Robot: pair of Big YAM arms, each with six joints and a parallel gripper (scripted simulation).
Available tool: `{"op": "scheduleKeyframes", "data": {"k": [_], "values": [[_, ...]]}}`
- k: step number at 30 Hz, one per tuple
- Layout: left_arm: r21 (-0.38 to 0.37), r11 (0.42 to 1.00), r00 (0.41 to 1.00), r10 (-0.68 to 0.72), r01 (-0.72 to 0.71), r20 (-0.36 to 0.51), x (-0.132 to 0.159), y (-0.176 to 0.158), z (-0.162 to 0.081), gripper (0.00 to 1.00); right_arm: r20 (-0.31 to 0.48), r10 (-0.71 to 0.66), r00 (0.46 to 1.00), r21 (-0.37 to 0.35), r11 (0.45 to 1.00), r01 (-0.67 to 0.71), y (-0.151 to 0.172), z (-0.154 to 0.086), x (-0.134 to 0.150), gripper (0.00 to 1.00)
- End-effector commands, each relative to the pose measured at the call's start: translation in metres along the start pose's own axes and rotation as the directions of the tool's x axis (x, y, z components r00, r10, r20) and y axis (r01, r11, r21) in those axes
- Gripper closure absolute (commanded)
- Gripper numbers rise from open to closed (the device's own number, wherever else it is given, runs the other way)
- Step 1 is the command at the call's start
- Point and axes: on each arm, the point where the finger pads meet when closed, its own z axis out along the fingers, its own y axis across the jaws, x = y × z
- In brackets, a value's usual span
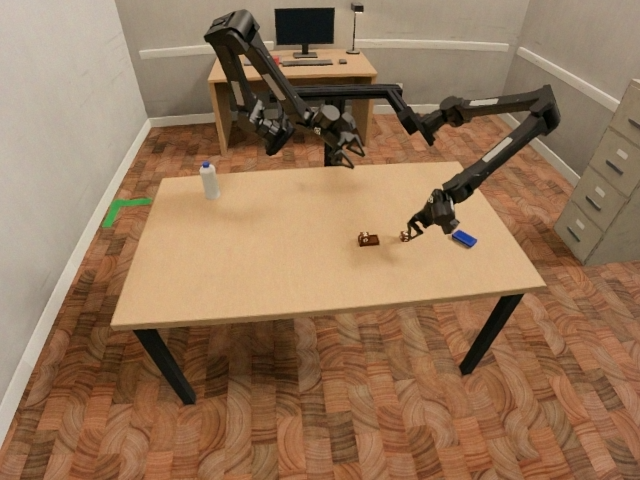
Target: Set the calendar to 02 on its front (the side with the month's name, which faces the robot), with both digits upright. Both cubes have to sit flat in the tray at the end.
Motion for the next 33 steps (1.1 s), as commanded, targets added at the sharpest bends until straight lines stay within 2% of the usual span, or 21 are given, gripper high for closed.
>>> {"op": "scheduleKeyframes", "data": {"k": [1, 6, 22, 23, 26, 29, 33], "values": [[-0.017, 0.989, 0.989, -0.147, 0.146, -0.026, -0.005, 0.003, 0.002, 0.0, 0.033, -0.006, 0.999, 0.007, 1.0, 0.005, -0.001, 0.004, -0.013, 0.0], [-0.004, 0.989, 0.989, -0.145, 0.145, -0.026, -0.011, 0.002, -0.003, 0.0, 0.033, -0.006, 0.999, 0.007, 1.0, 0.005, -0.001, 0.004, -0.013, 0.0], [-0.007, 0.992, 0.992, -0.122, 0.122, -0.022, -0.005, -0.001, -0.003, 0.0, 0.033, -0.006, 0.999, 0.007, 1.0, 0.005, -0.001, 0.004, -0.013, 0.0], [-0.004, 0.992, 0.992, -0.128, 0.128, -0.022, -0.011, 0.0, -0.002, 0.11, 0.033, -0.006, 0.999, 0.007, 1.0, 0.005, -0.001, 0.004, -0.013, 0.0], [0.019, 1.0, 1.0, -0.019, 0.019, -0.018, 0.002, -0.015, -0.004, 0.45, 0.041, 0.039, 0.998, 0.008, 0.999, -0.039, 0.002, 0.006, -0.021, 0.0], [0.086, 0.992, 0.995, 0.099, -0.096, -0.03, 0.01, -0.035, -0.004, 0.45, -0.01, 0.113, 0.994, 0.026, 0.993, -0.112, 0.005, 0.007, -0.013, 0.0], [0.211, 0.938, 0.958, 0.287, -0.275, -0.027, 0.029, -0.072, -0.007, 0.45, -0.066, 0.192, 0.979, 0.098, 0.978, -0.185, 0.005, 0.008, -0.005, 0.0]]}}
